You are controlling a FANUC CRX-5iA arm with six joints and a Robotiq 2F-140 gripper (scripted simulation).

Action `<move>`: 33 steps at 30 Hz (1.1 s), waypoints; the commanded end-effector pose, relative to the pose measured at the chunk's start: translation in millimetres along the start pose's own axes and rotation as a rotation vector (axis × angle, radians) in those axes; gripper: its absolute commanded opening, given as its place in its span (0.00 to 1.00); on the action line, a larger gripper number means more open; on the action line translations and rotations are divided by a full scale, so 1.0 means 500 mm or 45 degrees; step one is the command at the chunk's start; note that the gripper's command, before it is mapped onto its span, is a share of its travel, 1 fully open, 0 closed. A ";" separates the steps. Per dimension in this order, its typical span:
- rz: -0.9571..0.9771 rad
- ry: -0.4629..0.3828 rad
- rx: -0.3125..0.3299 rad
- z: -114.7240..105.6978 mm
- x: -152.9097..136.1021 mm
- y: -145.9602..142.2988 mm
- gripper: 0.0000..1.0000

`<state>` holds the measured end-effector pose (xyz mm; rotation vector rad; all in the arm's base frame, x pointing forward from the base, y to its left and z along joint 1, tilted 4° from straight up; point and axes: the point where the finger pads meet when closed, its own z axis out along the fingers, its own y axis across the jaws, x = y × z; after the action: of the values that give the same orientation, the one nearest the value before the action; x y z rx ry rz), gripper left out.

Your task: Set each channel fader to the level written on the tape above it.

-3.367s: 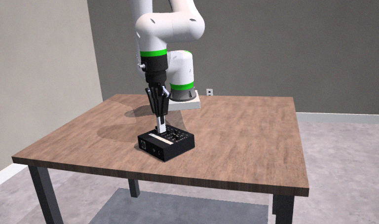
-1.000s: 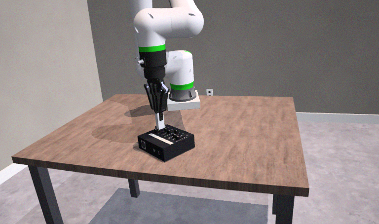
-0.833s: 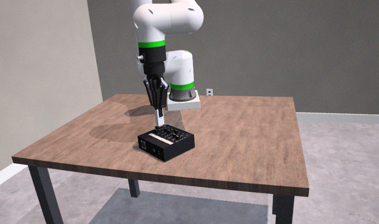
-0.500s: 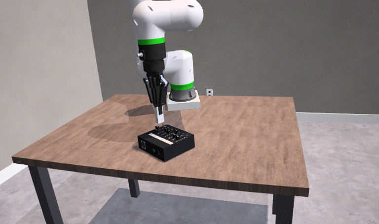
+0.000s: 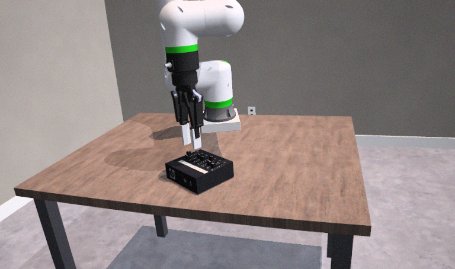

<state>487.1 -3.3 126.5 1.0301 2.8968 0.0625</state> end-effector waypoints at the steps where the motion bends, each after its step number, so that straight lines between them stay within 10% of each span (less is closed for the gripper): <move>1: 0.000 0.000 0.000 -0.009 0.000 0.000 1.00; 33: 0.000 0.000 0.000 -0.128 0.000 0.000 1.00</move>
<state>482.2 -4.4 190.1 1.0301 2.8968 0.0624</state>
